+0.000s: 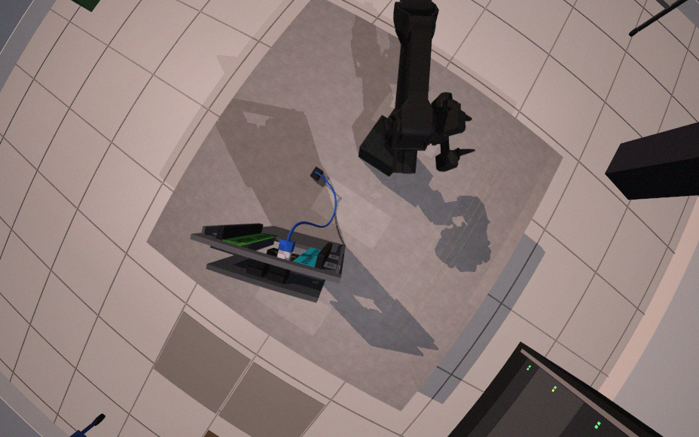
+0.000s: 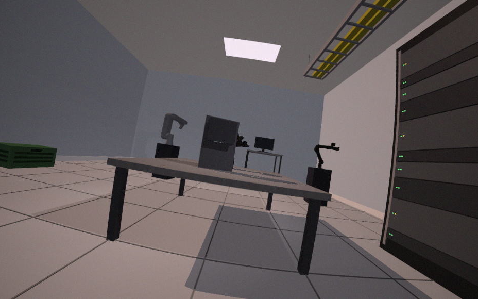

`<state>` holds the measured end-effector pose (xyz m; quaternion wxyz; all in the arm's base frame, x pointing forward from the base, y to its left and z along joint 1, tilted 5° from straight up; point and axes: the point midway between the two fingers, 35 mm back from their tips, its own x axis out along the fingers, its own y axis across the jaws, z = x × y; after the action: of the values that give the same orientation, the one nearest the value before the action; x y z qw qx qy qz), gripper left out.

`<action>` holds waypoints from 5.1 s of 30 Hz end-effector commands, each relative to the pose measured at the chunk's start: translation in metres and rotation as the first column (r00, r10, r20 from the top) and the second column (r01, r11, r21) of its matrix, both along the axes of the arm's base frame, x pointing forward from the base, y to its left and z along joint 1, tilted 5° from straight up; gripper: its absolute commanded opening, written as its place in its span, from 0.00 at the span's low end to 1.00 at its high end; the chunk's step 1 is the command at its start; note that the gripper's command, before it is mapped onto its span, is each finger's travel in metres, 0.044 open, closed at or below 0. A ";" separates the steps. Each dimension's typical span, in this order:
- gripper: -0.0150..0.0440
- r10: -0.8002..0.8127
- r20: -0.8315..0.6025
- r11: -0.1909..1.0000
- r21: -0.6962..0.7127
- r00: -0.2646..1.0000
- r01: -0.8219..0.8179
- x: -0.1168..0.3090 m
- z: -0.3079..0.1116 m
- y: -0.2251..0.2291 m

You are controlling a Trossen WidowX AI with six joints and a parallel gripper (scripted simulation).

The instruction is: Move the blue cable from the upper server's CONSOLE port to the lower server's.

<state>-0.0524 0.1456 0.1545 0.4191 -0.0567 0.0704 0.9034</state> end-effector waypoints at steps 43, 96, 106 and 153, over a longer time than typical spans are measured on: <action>0.66 -0.069 0.786 0.330 0.599 -0.614 0.730 0.349 0.095 -0.192; 0.66 -0.072 0.780 0.327 0.607 -0.621 0.724 0.459 0.091 -0.146; 0.60 -0.071 0.786 0.331 0.599 -0.614 0.729 0.458 0.087 -0.146; 0.25 -0.072 0.781 0.327 0.607 -0.621 0.725 0.454 0.089 -0.148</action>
<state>0.4041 -0.0009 0.2439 0.6760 -0.7335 -0.0444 0.0552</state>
